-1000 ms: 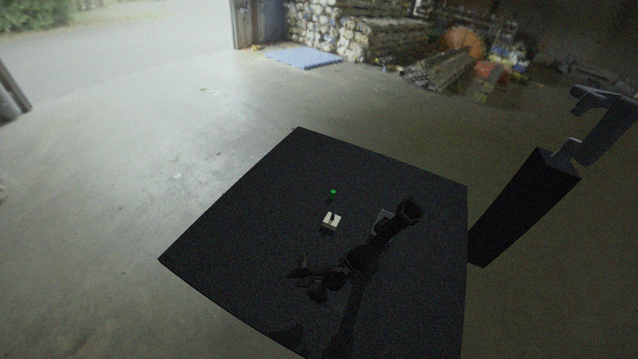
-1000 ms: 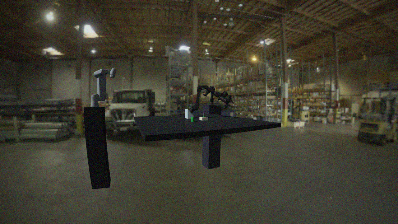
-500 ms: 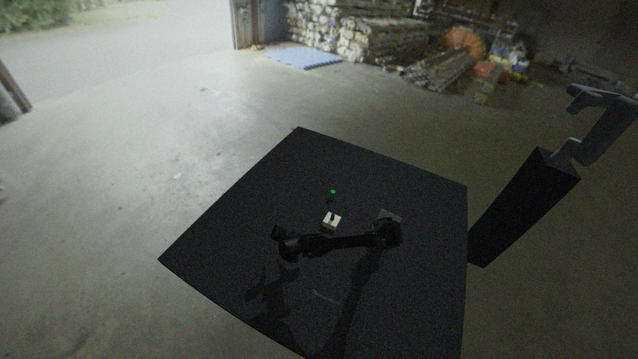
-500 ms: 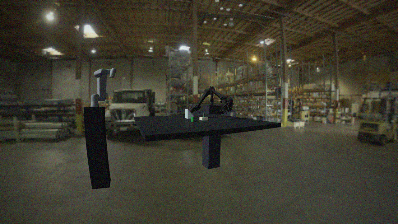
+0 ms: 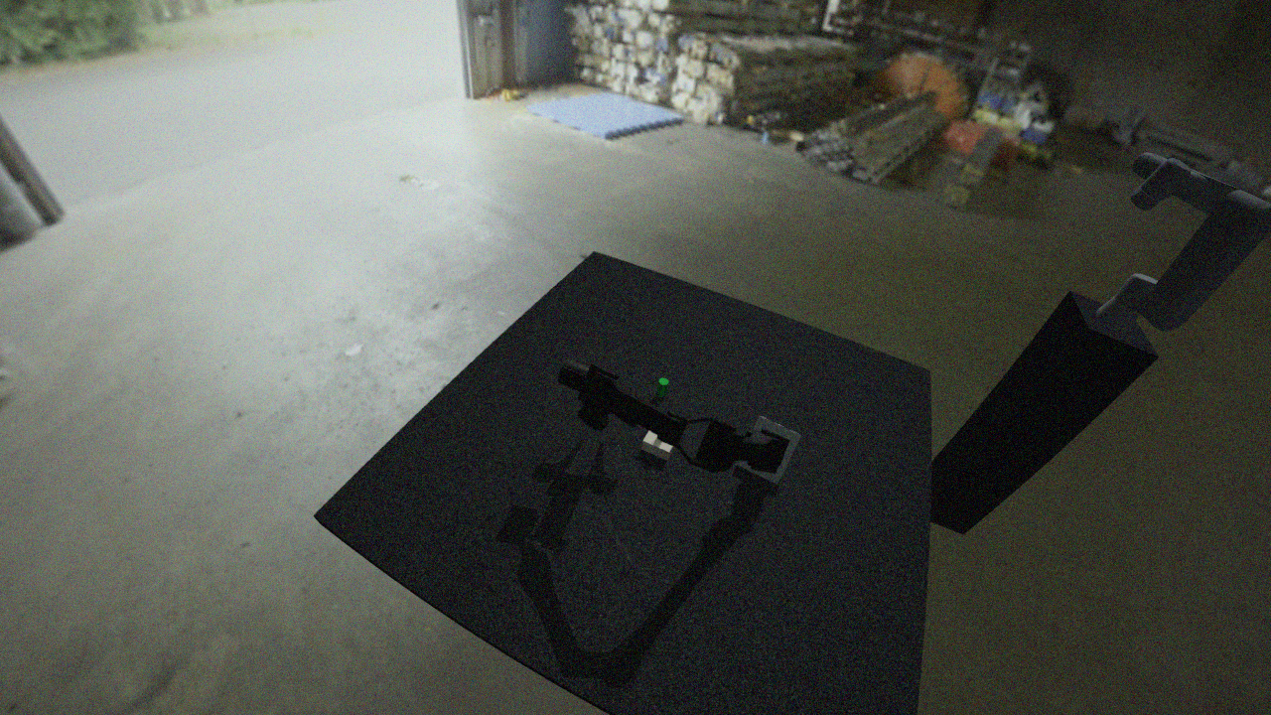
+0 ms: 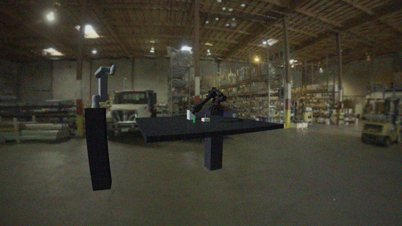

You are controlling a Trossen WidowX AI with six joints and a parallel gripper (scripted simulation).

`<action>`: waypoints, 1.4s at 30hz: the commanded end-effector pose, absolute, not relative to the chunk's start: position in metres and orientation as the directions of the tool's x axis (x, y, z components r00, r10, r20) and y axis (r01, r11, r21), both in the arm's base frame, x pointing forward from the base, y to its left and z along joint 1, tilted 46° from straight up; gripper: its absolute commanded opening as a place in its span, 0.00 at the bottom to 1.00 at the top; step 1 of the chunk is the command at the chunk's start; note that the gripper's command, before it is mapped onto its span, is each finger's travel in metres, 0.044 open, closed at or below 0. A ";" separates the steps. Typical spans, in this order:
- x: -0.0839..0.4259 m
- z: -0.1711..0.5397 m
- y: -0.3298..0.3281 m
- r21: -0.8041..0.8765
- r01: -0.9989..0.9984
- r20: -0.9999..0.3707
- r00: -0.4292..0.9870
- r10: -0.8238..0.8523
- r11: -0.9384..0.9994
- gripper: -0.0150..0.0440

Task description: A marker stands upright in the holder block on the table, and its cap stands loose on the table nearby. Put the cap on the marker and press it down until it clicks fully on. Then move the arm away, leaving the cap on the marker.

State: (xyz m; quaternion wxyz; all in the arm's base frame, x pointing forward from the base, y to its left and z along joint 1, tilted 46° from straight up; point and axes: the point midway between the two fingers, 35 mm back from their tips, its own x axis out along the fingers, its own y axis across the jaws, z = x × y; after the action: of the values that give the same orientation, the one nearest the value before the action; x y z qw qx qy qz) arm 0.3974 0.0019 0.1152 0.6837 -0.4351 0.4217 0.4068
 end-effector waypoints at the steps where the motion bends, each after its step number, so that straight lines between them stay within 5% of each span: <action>1: 0.379 0.074 -0.050 -0.048 -0.932 -0.946 0.158 0.284 0.359 0.66; 6: 0.349 0.035 -0.103 0.188 -0.880 -0.874 0.053 0.484 0.436 0.66; 11: 0.322 0.011 -0.142 0.371 -0.790 -0.714 0.094 0.694 0.488 0.66; 42: 0.327 -0.032 -0.102 0.377 -0.786 -0.705 0.100 0.703 0.489 0.66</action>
State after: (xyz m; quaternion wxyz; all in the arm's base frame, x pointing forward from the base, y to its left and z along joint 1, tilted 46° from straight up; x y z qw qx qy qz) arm 0.3263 -0.1080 -0.0272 0.7407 -0.0507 0.4444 0.5013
